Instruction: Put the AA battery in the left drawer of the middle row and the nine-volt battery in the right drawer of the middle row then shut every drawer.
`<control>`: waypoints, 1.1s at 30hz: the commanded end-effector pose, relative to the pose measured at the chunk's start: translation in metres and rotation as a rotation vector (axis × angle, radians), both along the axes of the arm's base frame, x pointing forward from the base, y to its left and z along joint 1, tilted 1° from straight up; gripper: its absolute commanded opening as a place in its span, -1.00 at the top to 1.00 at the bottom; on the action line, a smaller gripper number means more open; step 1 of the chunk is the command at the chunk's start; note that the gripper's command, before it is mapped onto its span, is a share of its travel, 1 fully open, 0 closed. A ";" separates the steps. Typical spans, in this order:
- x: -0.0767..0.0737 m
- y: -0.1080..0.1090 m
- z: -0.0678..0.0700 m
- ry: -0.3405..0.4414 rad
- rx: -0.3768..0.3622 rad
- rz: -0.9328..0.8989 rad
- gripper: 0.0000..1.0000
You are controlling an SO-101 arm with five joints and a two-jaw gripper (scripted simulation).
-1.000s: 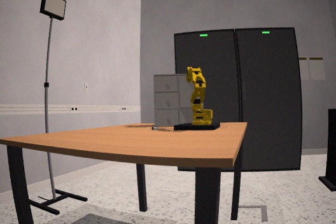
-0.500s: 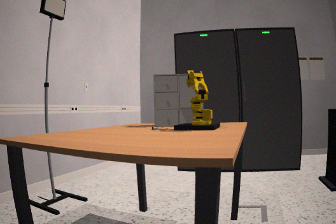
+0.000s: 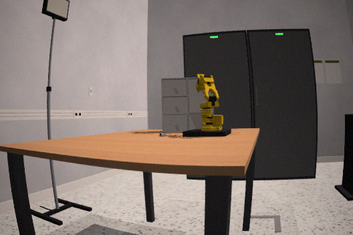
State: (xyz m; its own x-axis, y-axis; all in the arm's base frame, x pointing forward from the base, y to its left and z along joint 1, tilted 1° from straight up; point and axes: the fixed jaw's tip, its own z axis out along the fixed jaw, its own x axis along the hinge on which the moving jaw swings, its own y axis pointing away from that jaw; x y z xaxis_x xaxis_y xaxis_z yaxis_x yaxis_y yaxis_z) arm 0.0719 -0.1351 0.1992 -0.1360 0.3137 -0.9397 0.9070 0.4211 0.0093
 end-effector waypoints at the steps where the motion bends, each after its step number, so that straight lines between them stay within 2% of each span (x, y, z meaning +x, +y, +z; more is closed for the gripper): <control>1: 0.004 -0.010 -0.011 -0.002 0.014 -0.003 0.57; 10: 0.012 -0.037 -0.043 0.001 0.012 -0.025 0.57; 33: 0.012 -0.037 -0.043 0.001 0.012 -0.026 0.57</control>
State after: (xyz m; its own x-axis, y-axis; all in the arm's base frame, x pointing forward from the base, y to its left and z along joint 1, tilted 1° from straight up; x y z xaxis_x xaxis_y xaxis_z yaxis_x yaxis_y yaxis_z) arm 0.0847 -0.1705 0.1609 -0.1287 0.3121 -0.9413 0.9143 0.4049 0.0092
